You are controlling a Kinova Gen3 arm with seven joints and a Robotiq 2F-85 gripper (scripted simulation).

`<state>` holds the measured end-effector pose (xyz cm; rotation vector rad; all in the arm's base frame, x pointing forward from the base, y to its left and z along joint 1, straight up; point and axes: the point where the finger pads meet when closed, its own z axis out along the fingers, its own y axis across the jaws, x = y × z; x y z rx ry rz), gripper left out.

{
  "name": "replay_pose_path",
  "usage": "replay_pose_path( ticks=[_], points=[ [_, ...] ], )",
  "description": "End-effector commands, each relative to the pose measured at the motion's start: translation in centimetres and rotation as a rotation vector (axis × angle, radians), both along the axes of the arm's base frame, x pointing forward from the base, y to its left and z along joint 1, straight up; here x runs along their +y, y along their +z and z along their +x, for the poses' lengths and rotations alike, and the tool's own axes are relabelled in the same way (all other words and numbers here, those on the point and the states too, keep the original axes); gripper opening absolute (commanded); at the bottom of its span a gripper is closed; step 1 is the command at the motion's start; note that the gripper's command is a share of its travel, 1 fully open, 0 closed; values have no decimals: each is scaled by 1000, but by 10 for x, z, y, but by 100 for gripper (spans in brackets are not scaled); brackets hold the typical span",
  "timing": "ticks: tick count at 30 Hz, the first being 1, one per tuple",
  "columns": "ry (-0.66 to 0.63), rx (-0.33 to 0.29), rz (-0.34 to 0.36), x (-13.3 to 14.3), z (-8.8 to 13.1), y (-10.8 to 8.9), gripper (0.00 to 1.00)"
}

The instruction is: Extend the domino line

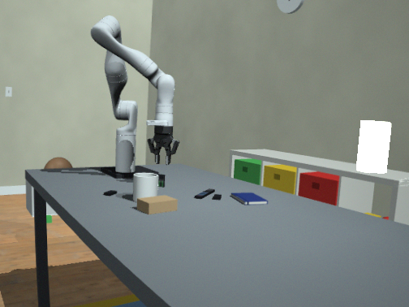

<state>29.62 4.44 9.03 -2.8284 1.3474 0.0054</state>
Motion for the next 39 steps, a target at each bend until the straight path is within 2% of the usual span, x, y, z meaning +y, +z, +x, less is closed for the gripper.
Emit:
replay_pose_path(
  ticks=[1, 16, 39],
  points=[
    [8, 1, -5, -1, 1, 0, 47],
    [10, 3, -6, -2, -1, -4, 47],
    [10, 3, -7, -2, -1, -23, 47]
  ],
)
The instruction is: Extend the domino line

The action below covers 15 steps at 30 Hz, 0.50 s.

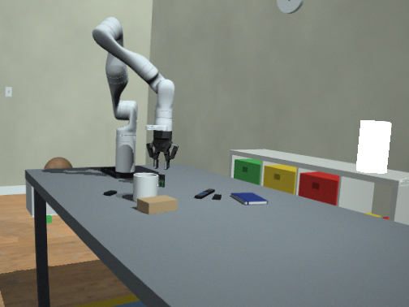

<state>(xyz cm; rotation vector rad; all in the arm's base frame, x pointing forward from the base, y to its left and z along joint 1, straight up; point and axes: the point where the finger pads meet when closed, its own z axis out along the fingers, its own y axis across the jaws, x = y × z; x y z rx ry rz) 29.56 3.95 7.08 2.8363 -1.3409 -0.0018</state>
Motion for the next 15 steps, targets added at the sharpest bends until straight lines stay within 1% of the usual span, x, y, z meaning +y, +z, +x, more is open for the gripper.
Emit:
replay_pose_path(
  ticks=[1, 15],
  points=[
    [4, 0, 6, 3, 0, -5, 47],
    [4, 0, 6, 3, 0, -12, 47]
  ],
)
